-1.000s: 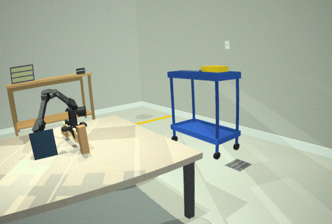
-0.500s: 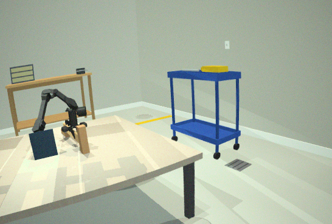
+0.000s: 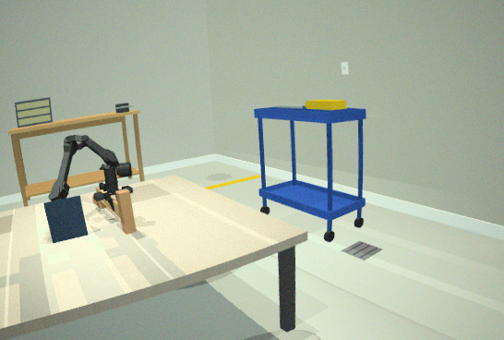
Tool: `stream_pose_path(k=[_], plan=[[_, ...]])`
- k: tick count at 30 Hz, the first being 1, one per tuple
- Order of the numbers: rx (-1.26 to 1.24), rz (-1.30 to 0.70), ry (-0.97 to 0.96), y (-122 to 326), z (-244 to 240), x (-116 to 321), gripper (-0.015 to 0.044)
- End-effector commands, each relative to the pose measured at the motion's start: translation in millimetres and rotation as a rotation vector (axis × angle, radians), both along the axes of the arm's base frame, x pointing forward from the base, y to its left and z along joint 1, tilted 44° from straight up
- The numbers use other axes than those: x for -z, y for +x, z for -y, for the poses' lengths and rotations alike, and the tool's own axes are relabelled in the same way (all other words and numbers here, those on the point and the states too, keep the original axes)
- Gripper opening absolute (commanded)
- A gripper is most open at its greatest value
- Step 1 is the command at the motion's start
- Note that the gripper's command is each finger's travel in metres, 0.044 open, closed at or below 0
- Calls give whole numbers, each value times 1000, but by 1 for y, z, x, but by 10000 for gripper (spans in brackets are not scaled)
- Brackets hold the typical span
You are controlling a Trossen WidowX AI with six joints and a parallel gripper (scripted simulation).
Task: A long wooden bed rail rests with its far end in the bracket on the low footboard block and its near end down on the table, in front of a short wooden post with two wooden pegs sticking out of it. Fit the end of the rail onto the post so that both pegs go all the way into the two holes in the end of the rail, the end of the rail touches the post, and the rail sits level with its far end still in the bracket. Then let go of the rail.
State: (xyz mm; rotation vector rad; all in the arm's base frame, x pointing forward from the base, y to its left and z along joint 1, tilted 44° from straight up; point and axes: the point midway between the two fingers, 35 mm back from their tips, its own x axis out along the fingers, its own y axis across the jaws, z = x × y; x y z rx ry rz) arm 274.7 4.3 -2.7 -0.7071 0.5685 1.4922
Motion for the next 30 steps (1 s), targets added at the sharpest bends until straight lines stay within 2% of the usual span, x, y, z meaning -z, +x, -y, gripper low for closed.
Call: stream_pose_path(k=[1,30], plan=[[5,7,4,1,2,0,0],[5,7,3,2,8,7,0]])
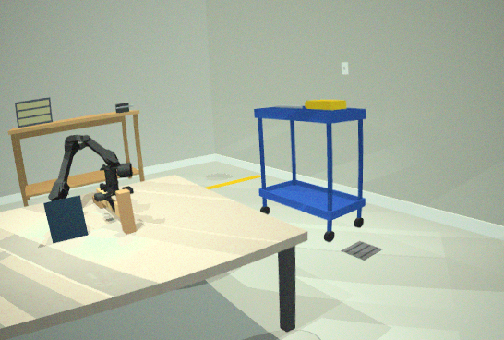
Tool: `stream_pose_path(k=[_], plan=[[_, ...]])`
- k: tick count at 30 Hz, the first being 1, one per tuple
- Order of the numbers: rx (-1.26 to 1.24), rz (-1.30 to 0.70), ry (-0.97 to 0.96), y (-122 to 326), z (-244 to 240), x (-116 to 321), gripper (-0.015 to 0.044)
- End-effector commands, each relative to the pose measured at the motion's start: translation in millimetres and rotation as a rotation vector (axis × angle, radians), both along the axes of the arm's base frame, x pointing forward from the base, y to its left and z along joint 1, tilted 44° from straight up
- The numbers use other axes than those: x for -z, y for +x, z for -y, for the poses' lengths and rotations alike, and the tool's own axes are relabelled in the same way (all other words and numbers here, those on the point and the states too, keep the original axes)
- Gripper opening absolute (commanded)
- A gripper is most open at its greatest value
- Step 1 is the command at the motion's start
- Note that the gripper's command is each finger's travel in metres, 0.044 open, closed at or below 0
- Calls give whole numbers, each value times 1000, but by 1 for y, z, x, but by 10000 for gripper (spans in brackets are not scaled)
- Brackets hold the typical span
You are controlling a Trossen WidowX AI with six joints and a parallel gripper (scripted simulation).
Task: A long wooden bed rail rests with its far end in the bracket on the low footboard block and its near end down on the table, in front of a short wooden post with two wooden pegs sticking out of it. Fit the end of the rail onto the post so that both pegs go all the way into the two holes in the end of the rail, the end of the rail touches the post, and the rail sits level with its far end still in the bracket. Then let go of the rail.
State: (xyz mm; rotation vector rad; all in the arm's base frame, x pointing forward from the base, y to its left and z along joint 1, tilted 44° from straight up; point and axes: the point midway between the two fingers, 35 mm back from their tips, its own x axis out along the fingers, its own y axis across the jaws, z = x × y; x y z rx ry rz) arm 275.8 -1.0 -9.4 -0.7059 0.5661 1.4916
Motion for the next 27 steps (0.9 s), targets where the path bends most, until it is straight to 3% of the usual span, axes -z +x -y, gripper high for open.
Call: stream_pose_path(k=[1,27], plan=[[4,6,1,1,3,0,0],[4,6,1,1,8,5,0]])
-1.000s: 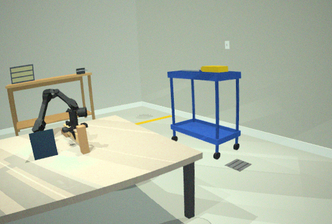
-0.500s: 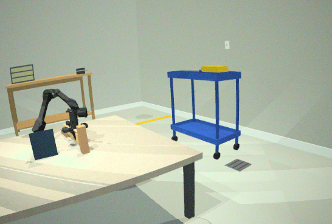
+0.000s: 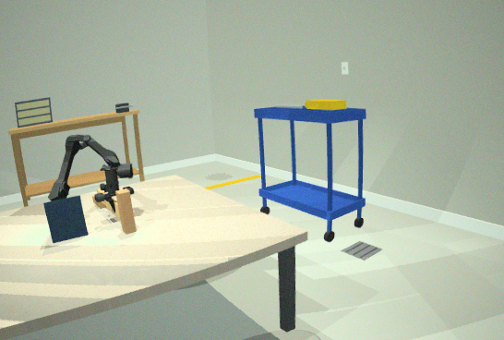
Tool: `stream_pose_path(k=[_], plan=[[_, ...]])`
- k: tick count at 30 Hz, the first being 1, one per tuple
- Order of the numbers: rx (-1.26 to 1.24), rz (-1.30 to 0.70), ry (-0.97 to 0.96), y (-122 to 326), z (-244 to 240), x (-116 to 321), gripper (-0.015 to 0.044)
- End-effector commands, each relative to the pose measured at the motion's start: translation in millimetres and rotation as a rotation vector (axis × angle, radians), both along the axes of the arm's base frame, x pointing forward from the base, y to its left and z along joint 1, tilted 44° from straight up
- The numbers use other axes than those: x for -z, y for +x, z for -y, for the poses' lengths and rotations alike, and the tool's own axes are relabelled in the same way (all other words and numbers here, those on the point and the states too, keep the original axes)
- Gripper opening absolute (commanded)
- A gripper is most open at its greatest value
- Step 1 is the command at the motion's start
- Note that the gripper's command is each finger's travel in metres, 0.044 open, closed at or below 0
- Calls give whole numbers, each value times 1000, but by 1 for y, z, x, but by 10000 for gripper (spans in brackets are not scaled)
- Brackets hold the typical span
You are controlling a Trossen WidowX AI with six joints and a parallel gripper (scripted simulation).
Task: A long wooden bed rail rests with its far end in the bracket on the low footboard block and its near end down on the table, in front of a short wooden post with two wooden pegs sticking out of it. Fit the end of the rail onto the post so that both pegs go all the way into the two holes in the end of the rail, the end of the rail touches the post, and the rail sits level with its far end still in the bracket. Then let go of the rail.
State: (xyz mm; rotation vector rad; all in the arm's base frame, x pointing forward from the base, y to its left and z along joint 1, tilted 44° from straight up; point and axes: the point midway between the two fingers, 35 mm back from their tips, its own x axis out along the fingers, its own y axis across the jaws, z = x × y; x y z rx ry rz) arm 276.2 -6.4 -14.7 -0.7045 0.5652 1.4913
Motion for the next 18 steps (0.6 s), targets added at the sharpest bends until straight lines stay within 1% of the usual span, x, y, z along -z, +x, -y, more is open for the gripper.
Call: stream_pose_path(k=[1,18], plan=[[3,6,-1,1,3,0,0],[3,6,-1,1,7,4,0]])
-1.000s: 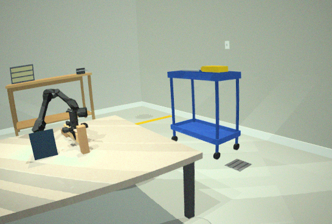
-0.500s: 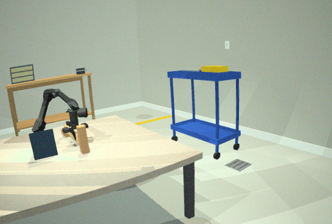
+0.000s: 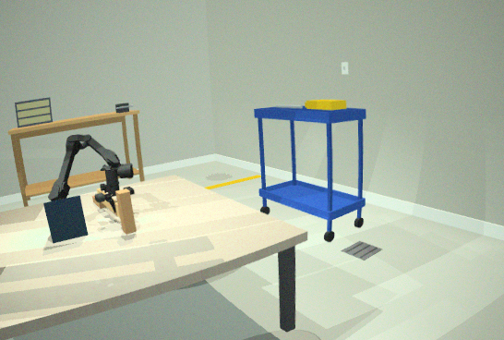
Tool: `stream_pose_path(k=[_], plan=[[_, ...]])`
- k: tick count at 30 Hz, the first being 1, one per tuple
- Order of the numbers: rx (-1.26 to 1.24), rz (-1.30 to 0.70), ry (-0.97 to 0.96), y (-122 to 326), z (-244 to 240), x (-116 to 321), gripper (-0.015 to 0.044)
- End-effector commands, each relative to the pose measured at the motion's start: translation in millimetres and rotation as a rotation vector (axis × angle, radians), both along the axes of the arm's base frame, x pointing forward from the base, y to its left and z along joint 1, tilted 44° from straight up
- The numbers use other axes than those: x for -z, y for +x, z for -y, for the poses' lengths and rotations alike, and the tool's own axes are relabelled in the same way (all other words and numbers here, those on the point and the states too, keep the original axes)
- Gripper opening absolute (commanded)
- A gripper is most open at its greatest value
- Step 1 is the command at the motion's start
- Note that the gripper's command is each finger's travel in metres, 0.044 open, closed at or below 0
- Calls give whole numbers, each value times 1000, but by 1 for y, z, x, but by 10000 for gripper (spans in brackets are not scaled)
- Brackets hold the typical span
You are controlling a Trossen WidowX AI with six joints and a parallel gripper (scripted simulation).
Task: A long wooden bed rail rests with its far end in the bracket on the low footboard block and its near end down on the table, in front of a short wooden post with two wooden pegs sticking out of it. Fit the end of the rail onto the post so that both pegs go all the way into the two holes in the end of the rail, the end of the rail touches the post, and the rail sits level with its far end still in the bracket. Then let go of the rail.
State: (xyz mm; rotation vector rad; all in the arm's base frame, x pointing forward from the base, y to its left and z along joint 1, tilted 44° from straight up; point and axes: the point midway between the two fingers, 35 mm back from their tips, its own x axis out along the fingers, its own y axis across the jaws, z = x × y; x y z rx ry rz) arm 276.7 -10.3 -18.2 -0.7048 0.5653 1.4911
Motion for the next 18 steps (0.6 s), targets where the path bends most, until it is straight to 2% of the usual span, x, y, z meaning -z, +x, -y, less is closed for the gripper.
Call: stream_pose_path(k=[1,18], plan=[[3,6,-1,1,3,0,0],[3,6,-1,1,6,4,0]])
